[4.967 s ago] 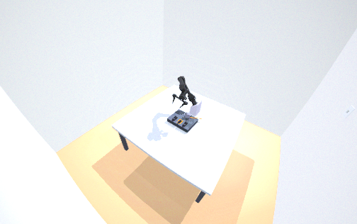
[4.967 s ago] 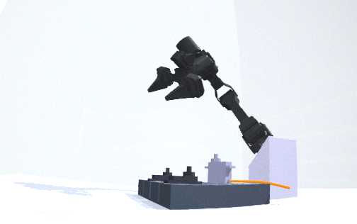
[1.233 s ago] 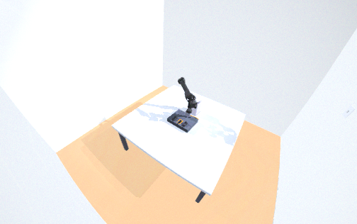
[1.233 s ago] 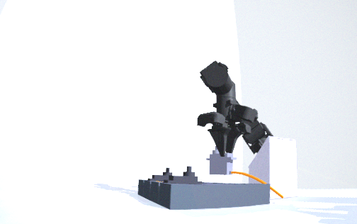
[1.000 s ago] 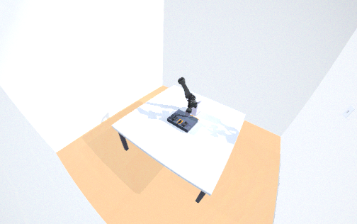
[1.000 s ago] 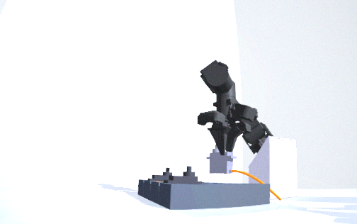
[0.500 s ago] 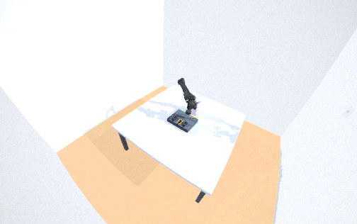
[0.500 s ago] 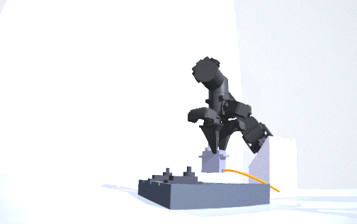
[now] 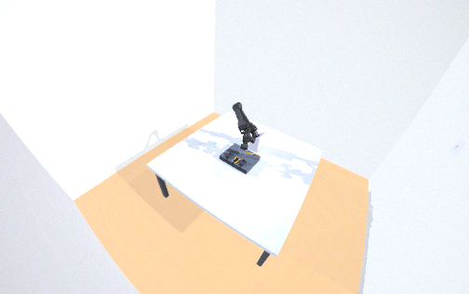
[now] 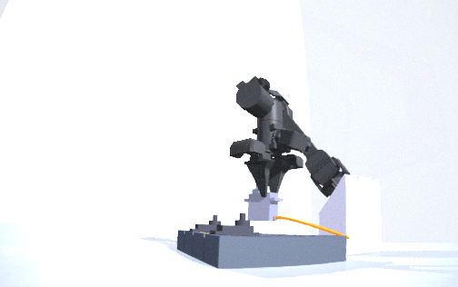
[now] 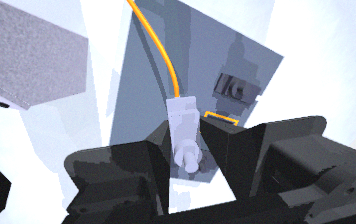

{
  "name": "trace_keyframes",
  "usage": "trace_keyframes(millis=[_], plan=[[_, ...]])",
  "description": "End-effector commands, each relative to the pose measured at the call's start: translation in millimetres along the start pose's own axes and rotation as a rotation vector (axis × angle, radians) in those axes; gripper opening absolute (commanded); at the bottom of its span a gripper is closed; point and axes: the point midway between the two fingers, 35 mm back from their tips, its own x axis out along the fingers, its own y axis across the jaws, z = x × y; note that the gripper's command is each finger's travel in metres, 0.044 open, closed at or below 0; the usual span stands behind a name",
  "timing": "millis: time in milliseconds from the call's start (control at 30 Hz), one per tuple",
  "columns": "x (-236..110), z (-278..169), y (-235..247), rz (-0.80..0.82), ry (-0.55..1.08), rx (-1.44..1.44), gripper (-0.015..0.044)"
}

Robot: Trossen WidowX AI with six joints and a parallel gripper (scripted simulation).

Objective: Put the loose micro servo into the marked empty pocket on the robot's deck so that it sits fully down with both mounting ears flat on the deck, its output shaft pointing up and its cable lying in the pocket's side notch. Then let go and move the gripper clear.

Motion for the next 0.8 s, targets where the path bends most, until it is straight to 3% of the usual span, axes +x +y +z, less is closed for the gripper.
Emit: trace_keyframes(millis=[0, 233, 767], plan=[[-0.1, -17.5, 9.1, 0.0, 0.006, -0.002, 0.0], [-0.1, -18.2, 9.4, -0.001, 0.006, 0.055, 0.0], [-0.1, -18.3, 9.4, -0.002, 0.005, 0.6, 0.0]])
